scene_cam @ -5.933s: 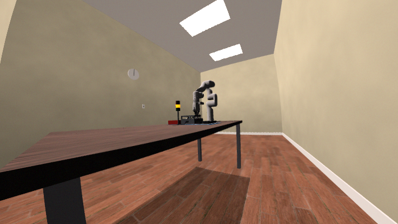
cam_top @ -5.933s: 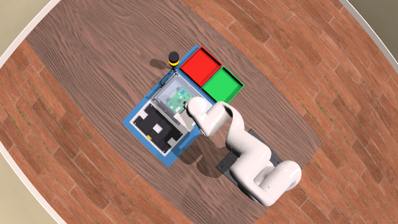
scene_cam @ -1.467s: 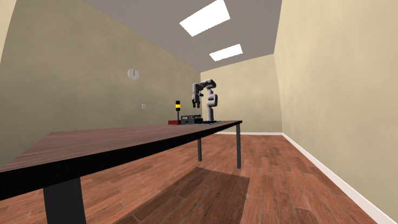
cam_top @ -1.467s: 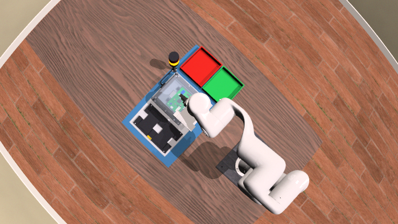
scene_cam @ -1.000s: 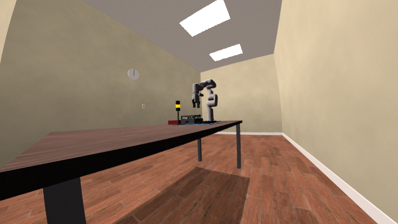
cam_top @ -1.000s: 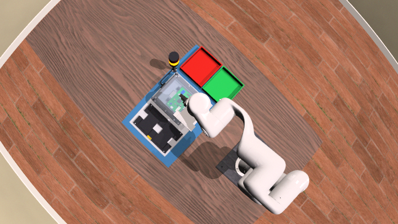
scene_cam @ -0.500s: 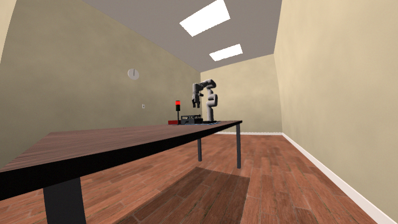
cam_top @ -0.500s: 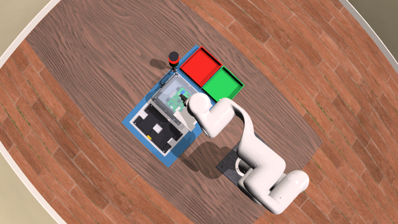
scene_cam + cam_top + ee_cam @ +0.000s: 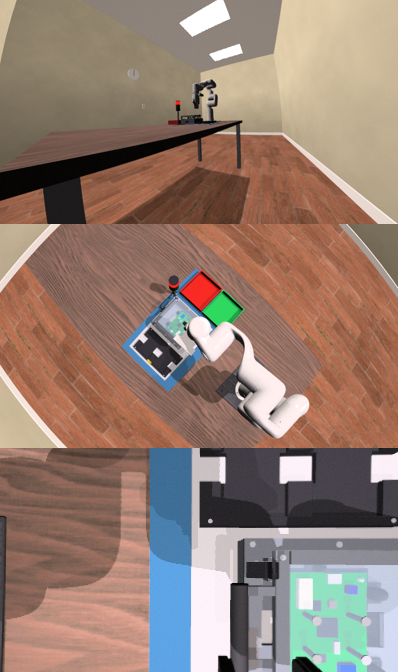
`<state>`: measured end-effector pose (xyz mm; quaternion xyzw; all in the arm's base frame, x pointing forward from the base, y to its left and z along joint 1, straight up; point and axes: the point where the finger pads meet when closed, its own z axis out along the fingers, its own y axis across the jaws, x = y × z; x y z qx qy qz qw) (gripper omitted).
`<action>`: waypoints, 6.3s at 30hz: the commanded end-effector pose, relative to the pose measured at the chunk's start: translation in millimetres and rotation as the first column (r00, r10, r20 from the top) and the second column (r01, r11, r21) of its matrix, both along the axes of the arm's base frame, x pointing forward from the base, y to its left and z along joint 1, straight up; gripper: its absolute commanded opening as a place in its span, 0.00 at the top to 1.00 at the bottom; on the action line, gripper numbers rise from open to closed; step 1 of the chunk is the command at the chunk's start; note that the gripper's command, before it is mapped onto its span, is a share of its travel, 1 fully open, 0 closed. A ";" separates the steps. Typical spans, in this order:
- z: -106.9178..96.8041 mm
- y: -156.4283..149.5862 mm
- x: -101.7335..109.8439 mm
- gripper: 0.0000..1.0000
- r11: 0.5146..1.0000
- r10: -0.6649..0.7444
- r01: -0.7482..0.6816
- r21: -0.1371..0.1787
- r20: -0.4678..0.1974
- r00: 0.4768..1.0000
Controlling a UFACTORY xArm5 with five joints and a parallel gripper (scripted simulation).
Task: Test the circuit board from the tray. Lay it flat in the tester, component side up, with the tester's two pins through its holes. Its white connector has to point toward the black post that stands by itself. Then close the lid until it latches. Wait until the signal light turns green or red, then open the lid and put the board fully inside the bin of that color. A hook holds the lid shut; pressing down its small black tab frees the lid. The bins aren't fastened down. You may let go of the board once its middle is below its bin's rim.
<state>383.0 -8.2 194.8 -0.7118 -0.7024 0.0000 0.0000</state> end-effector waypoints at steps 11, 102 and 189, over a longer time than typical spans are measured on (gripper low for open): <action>1.4 0.0 1.1 1.00 1.000 0.000 0.000 0.000 0.004 1.000; 10.7 -0.1 1.0 1.00 0.771 -0.636 0.636 0.002 0.003 0.771; 10.7 -0.1 1.0 1.00 0.000 -1.000 1.000 0.004 0.000 0.000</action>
